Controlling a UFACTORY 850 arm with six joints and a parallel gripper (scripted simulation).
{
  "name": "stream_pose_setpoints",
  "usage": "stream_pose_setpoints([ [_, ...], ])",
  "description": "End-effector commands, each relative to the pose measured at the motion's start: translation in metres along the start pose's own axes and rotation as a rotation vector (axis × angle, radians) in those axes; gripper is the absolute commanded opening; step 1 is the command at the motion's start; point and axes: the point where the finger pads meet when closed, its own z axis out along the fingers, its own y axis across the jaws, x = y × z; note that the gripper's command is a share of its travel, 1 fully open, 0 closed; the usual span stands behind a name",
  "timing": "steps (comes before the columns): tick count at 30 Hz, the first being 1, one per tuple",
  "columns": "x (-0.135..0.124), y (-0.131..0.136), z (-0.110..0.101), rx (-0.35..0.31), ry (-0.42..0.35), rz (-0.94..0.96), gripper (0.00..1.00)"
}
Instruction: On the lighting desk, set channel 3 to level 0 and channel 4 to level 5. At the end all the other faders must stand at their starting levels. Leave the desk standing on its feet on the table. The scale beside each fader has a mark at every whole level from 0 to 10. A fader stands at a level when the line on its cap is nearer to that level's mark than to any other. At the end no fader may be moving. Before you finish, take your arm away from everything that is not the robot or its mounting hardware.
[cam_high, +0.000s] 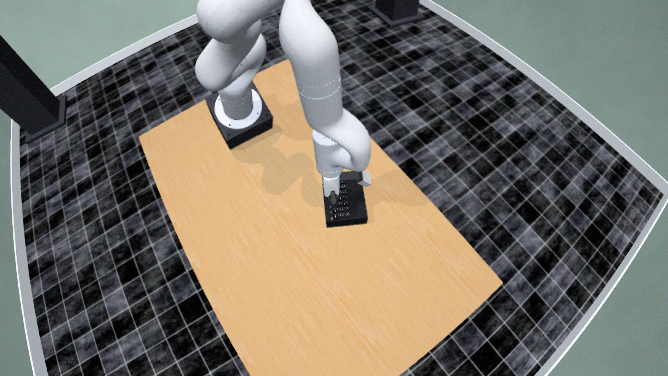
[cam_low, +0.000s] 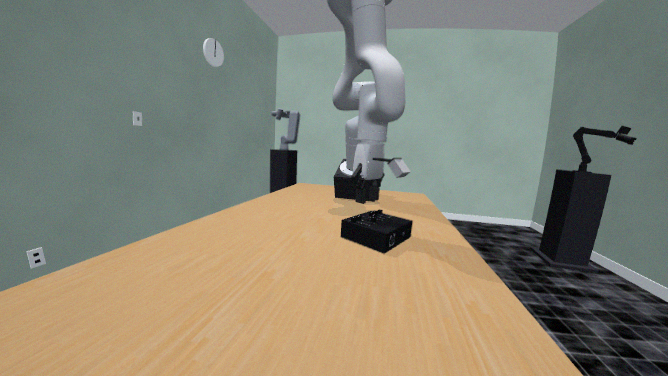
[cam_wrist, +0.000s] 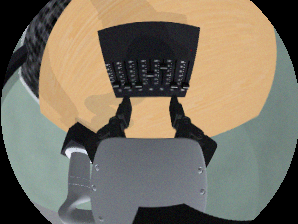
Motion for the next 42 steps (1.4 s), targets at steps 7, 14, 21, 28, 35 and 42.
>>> stream_pose_setpoints([
  [7, 0.001, 0.001, -0.009, 0.002, -0.004, 0.000, 1.00],
  [14, 0.001, 0.001, -0.017, 0.002, -0.004, 0.000, 1.00],
  [21, 0.001, 0.001, -0.033, 0.002, -0.004, 0.000, 1.00],
  [28, 0.001, 0.001, -0.049, 0.002, -0.004, 0.000, 1.00],
  [35, 0.001, 0.001, -0.065, 0.002, -0.004, 0.000, 1.00],
  [42, 0.001, 0.001, -0.078, 0.002, -0.004, 0.000, 1.00],
])
